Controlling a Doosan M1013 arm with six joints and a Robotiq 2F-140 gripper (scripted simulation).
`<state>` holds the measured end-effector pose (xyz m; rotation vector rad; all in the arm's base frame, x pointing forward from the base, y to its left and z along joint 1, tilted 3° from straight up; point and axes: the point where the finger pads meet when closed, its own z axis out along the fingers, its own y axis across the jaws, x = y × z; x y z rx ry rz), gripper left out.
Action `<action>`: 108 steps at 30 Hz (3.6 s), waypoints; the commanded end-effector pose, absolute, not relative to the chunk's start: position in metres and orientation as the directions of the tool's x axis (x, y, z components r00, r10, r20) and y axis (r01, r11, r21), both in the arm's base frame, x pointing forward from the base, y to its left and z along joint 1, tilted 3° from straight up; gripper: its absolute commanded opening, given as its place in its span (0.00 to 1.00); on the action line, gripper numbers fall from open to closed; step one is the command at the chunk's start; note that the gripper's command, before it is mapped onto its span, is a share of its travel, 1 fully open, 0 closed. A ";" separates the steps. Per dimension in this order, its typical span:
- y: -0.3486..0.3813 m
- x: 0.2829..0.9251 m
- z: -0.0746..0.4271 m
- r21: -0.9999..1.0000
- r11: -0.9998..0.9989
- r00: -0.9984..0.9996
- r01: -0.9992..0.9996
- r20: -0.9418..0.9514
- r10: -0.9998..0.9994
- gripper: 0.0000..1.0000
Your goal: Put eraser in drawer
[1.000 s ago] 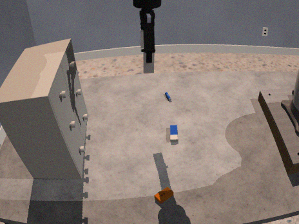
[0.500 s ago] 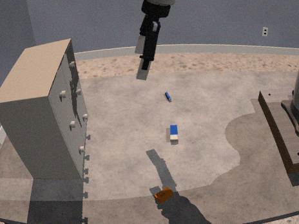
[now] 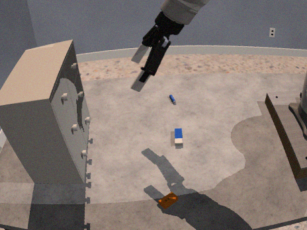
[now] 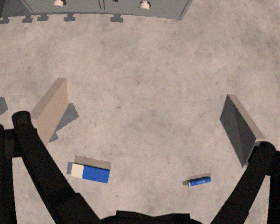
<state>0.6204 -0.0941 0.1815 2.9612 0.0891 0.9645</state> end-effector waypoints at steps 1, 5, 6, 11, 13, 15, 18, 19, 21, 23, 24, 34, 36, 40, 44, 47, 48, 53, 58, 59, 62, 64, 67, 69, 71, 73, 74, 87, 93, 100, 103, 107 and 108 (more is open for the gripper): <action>-0.091 0.626 0.177 0.023 -0.997 0.764 0.068 0.642 0.066 1.00; -0.092 0.628 0.176 0.024 -0.998 0.750 0.066 0.659 0.066 1.00; -0.092 0.628 0.175 0.024 -0.998 0.743 0.067 0.666 0.065 1.00; -0.092 0.632 0.171 0.024 -0.998 0.712 0.066 0.699 0.064 1.00; -0.091 0.634 0.170 0.022 -0.997 0.700 0.068 0.711 0.064 1.00; -0.091 0.635 0.168 0.023 -0.997 0.688 0.067 0.723 0.063 1.00; -0.091 0.637 0.166 0.023 -0.997 0.670 0.067 0.739 0.062 1.00; -0.091 0.638 0.166 0.022 -0.997 0.664 0.068 0.745 0.062 1.00; -0.091 0.639 0.165 0.022 -0.997 0.658 0.068 0.751 0.061 1.00; -0.091 0.640 0.164 0.023 -0.997 0.651 0.067 0.756 0.061 1.00; -0.091 0.640 0.164 0.024 -0.998 0.645 0.066 0.762 0.061 1.00; -0.091 0.649 0.155 0.024 -0.998 0.562 0.066 0.825 0.057 1.00; -0.090 0.652 0.153 0.023 -0.997 0.538 0.067 0.841 0.056 1.00; -0.091 0.654 0.151 0.023 -0.997 0.513 0.067 0.856 0.054 1.00; -0.090 0.660 0.146 0.023 -0.997 0.456 0.067 0.889 0.051 1.00; -0.090 0.664 0.142 0.024 -0.997 0.415 0.067 0.908 0.049 1.00; -0.090 0.665 0.141 0.024 -0.998 0.403 0.066 0.914 0.049 1.00; -0.090 0.670 0.137 0.024 -0.998 0.355 0.066 0.934 0.046 1.00; -0.090 0.672 0.135 0.024 -0.998 0.334 0.066 0.941 0.045 1.00; -0.090 0.672 0.135 0.024 -0.998 0.329 0.066 0.943 0.044 1.00; -0.090 0.673 0.134 0.024 -0.998 0.316 0.066 0.948 0.044 1.00; -0.090 0.674 0.133 0.024 -0.998 0.310 0.066 0.950 0.043 1.00; -0.090 0.674 0.133 0.024 -0.998 0.305 0.066 0.951 0.043 1.00; -0.090 0.674 0.133 0.024 -0.998 0.304 0.066 0.952 0.043 1.00; -0.090 0.675 0.133 0.024 -0.998 0.303 0.066 0.952 0.043 1.00; -0.090 0.675 0.133 0.024 -0.998 0.303 0.066 0.952 0.043 1.00; -0.090 0.675 0.133 0.024 -0.998 0.303 0.066 0.952 0.043 1.00; -0.090 0.675 0.133 0.024 -0.998 0.303 0.066 0.952 0.043 0.20; -0.090 0.675 0.133 0.024 -0.998 0.303 0.066 0.952 0.043 0.20; -0.090 0.676 0.131 0.024 -0.998 0.303 0.066 0.952 0.043 0.20; -0.090 0.679 0.126 0.024 -0.998 0.303 0.066 0.952 0.043 0.20; -0.090 0.683 0.120 0.024 -0.998 0.303 0.066 0.952 0.043 0.20; -0.090 0.685 0.117 0.024 -0.998 0.303 0.066 0.952 0.043 0.20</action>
